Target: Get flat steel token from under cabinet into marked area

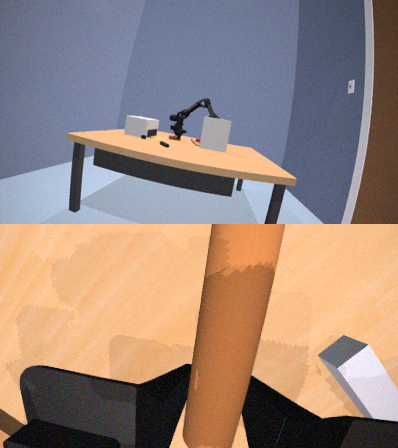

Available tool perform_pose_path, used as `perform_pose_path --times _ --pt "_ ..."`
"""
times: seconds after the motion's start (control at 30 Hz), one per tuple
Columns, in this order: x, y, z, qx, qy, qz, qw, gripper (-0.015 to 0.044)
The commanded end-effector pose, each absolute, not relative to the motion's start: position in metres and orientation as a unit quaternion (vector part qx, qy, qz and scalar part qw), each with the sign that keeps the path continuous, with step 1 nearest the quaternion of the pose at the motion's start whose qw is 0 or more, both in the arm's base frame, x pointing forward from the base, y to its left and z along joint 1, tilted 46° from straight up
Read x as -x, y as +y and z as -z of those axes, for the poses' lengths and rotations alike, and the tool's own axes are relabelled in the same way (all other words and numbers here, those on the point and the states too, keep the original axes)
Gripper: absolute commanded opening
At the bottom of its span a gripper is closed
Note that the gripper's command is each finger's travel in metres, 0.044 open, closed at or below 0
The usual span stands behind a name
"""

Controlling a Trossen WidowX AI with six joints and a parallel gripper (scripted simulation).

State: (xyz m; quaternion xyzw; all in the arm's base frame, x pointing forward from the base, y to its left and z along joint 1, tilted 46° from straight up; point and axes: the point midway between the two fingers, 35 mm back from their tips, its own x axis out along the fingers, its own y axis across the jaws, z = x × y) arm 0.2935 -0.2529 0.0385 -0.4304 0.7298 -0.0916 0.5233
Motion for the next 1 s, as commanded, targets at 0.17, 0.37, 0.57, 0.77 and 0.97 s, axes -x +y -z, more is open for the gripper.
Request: perform_pose_path --times 0.17,0.37,0.57,0.77,0.97 --pt "-0.280 -0.259 -0.044 0.429 0.730 0.089 0.524 0.0000" --pt "-0.273 -0.262 -0.049 0.429 0.730 0.089 0.524 0.0000" --pt "-0.265 -0.266 -0.054 0.429 0.730 0.089 0.524 0.0000" --pt "-0.258 -0.269 -0.058 0.429 0.730 0.089 0.524 0.0000" --pt "-0.251 -0.273 -0.063 0.429 0.730 0.089 0.524 0.0000"
